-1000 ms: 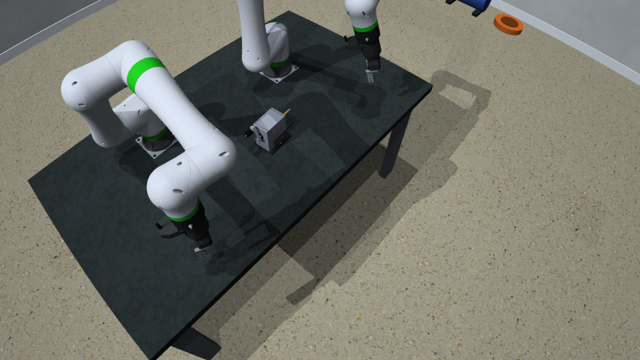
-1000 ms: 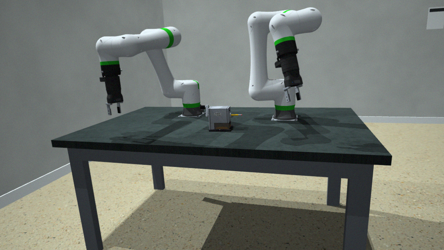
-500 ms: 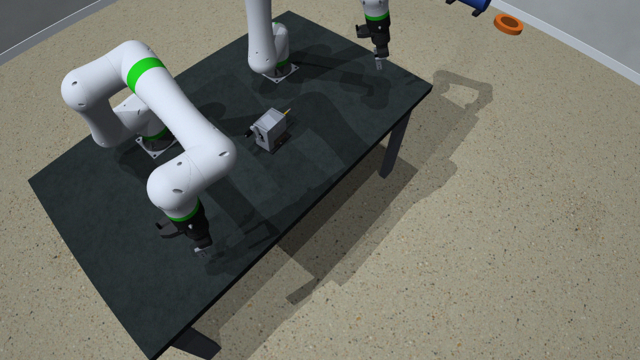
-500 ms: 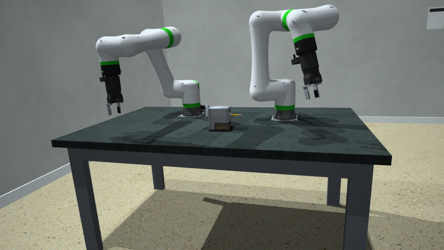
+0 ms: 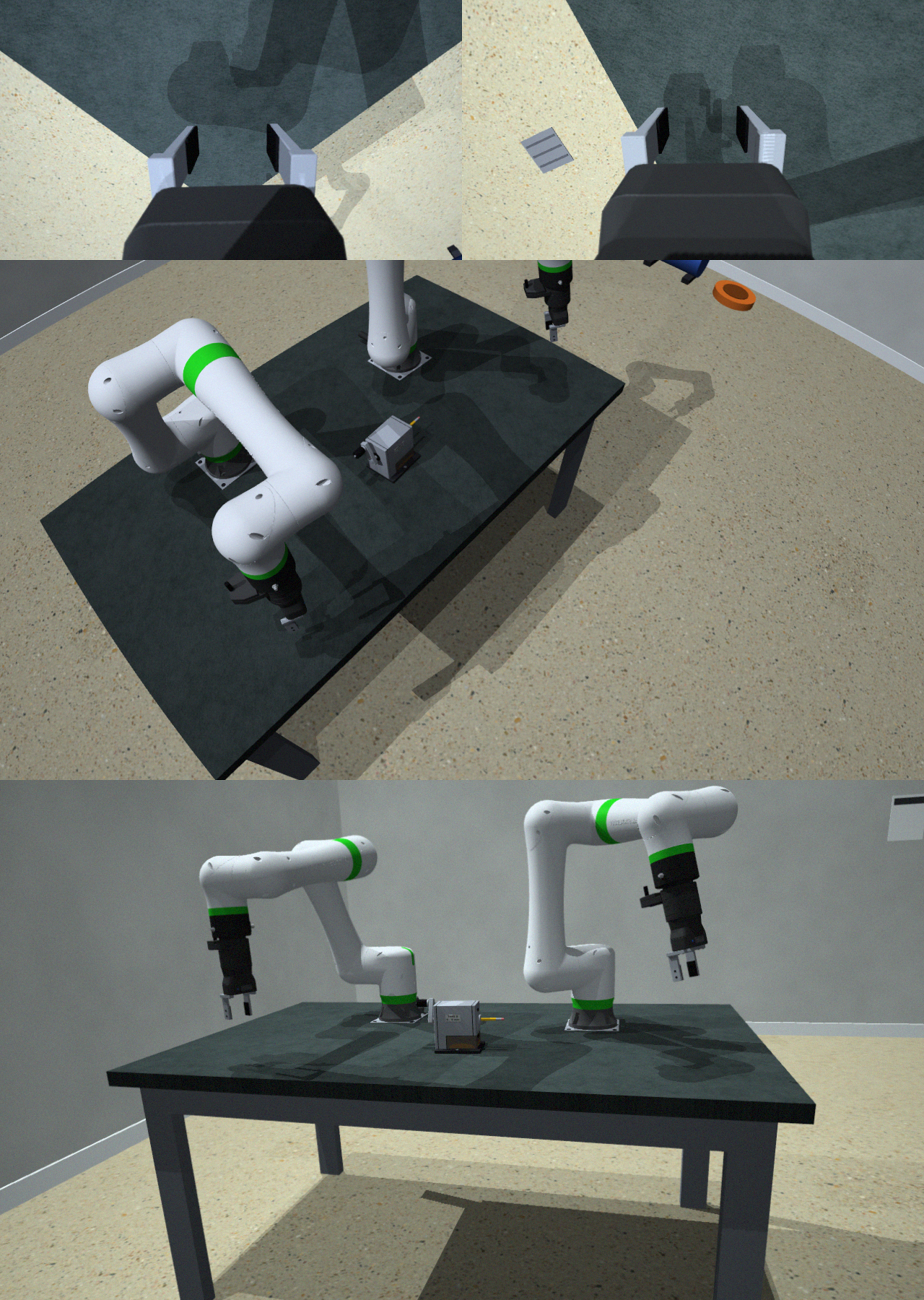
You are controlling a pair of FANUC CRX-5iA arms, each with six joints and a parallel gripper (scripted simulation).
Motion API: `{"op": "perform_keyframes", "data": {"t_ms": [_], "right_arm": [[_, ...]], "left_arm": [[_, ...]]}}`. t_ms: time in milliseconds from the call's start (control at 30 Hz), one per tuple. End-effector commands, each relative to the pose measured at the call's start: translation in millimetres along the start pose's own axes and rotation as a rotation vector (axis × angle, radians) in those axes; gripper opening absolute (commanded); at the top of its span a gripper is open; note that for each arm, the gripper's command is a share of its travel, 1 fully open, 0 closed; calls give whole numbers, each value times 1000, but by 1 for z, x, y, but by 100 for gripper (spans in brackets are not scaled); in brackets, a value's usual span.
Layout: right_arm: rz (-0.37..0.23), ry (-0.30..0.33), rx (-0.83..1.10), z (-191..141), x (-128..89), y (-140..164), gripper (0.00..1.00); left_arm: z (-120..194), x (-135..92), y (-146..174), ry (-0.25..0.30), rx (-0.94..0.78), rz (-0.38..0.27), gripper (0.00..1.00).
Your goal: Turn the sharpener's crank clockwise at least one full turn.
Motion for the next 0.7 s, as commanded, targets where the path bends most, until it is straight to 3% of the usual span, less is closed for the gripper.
{"op": "perform_keyframes", "data": {"t_ms": [0,667], "right_arm": [[0,3,0,0,-2,0,100],[0,3,0,0,-2,0,100]], "left_arm": [[17,0,-4,-2,-22,10,100],[121,2,-5,-16,-157,75,100]]}}
Point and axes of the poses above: on each arm, the point where the finger pads meet when closed, its own x axis out along the fingers, its own z axis across the jaws, y = z × x, the point moved 8 cm from there along -x, back along the fingers, and after that the axes turned 14 degrees about x, right-handed, at the moved point
